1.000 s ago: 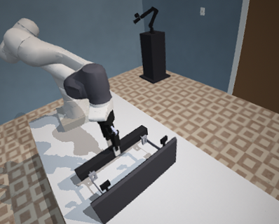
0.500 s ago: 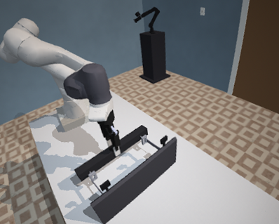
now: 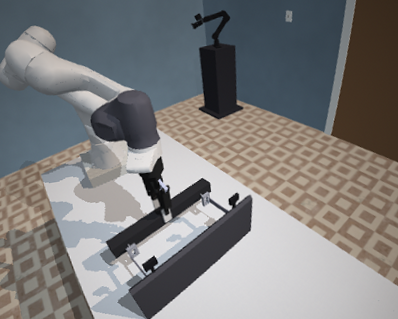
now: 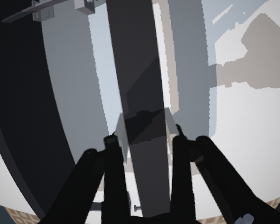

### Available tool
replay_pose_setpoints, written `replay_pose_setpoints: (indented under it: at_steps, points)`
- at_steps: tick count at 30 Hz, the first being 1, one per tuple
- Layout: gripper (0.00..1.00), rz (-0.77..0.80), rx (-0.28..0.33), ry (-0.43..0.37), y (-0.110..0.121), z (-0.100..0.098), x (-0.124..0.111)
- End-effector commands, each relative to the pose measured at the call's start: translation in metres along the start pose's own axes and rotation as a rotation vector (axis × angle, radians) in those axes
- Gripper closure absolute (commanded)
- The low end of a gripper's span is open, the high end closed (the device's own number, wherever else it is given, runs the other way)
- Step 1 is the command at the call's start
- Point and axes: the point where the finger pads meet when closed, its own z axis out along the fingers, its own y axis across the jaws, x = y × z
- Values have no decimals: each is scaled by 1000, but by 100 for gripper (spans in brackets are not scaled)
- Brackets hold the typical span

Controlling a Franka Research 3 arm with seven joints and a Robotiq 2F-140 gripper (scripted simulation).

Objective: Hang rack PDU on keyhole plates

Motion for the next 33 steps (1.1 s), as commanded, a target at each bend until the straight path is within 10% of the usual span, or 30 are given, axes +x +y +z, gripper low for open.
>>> replay_pose_setpoints:
  at_steps: [1,33]
  points:
    - [100,-1,6,1,-4,-2,1]
    - [100,-1,8,2,-24,-2,1]
